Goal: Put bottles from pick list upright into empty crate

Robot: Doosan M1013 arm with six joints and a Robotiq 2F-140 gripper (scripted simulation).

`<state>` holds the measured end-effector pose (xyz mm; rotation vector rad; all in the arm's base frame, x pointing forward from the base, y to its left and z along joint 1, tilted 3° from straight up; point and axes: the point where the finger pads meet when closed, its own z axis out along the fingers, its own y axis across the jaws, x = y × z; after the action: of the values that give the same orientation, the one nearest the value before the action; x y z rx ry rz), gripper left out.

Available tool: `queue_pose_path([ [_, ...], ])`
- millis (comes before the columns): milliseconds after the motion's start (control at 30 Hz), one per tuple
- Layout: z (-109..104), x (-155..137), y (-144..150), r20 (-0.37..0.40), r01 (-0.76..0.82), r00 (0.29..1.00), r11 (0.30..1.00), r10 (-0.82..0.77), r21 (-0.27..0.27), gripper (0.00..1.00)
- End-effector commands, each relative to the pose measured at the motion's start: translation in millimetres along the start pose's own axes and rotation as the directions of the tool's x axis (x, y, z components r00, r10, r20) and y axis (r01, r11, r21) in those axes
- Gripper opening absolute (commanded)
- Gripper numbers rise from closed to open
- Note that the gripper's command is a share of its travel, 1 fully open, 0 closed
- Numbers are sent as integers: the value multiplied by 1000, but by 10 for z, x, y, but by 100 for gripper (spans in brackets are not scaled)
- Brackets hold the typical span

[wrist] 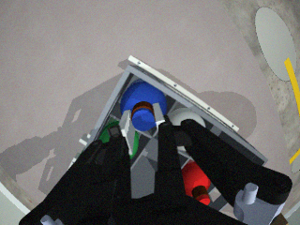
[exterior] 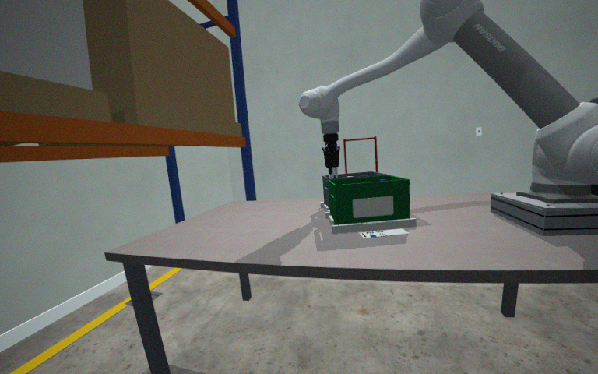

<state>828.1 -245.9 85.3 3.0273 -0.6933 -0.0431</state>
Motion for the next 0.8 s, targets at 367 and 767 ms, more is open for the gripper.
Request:
queue_pose_path([
  [367, -222, 0, 0, 0, 0, 1000, 1000, 0, 0, 0],
  [767, -389, 0, 0, 0, 0, 1000, 1000, 0, 0, 0],
])
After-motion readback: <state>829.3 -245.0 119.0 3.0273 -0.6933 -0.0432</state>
